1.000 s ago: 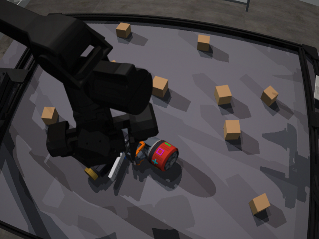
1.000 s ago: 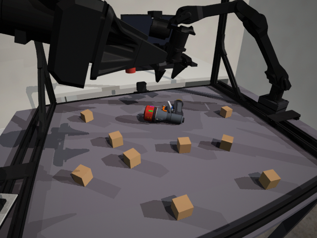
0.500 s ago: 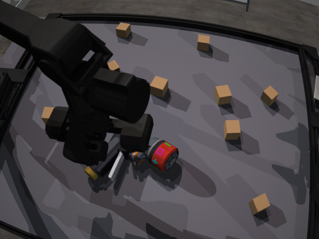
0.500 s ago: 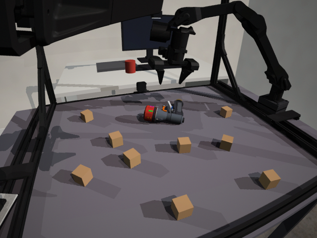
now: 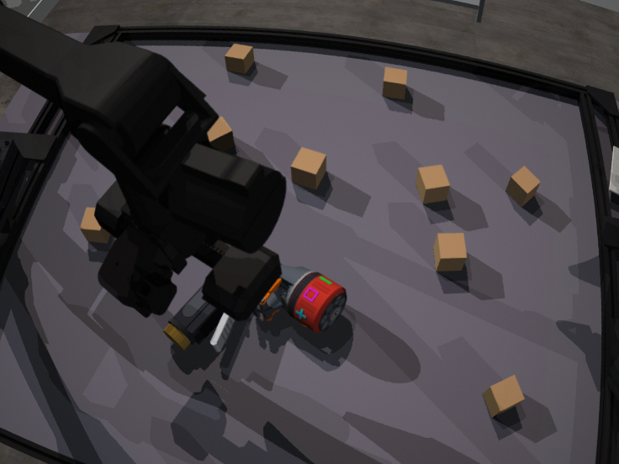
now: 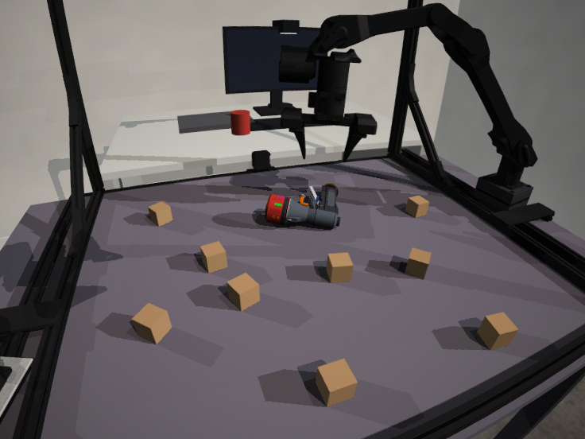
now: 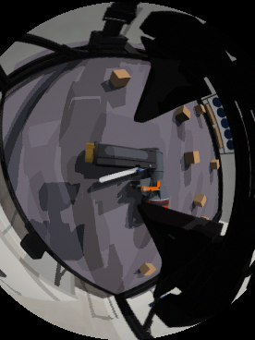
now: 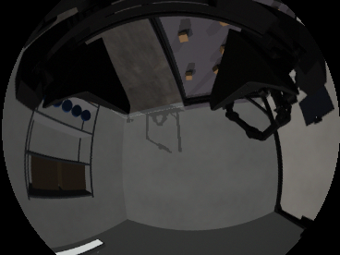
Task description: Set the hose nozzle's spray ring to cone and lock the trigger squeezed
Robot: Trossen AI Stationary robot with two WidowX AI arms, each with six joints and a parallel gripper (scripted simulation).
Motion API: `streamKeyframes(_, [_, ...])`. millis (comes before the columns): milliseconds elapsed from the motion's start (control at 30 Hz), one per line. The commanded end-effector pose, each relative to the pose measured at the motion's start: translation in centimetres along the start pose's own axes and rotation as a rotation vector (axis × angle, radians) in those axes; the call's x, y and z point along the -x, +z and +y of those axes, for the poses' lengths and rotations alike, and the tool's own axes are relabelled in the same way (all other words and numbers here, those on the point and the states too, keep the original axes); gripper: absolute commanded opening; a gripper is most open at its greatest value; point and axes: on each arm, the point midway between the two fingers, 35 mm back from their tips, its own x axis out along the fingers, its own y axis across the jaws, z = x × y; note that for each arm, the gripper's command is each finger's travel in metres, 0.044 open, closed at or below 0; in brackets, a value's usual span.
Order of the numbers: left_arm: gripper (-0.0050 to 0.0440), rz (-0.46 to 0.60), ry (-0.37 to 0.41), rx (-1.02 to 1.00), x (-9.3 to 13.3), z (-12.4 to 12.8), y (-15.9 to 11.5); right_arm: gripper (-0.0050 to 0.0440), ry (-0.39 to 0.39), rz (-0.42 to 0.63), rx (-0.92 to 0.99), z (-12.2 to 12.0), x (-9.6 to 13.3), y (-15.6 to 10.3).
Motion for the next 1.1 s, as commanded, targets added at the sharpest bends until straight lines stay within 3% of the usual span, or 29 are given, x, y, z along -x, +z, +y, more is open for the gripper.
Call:
streamKeyframes(0, [0.0400, 0.014, -0.034, -0.082, -0.6, -0.3, -0.1, 0.0400, -0.016, -0.031, 0.016, -0.6, 0.6, 0.6])
streamKeyframes(300, [0.0400, 0.015, -0.035, -0.087, -0.8, -0.3, -0.1, 0.0400, -0.017, -0.034, 0.017, -0.6, 0.7, 0.6])
streamKeyframes(1067, [0.0400, 0.015, -0.035, -0.087, -4.0, -0.1, -0.2, 0.0400, -0.017, -0.034, 0.017, -0.6, 0.7, 0.6])
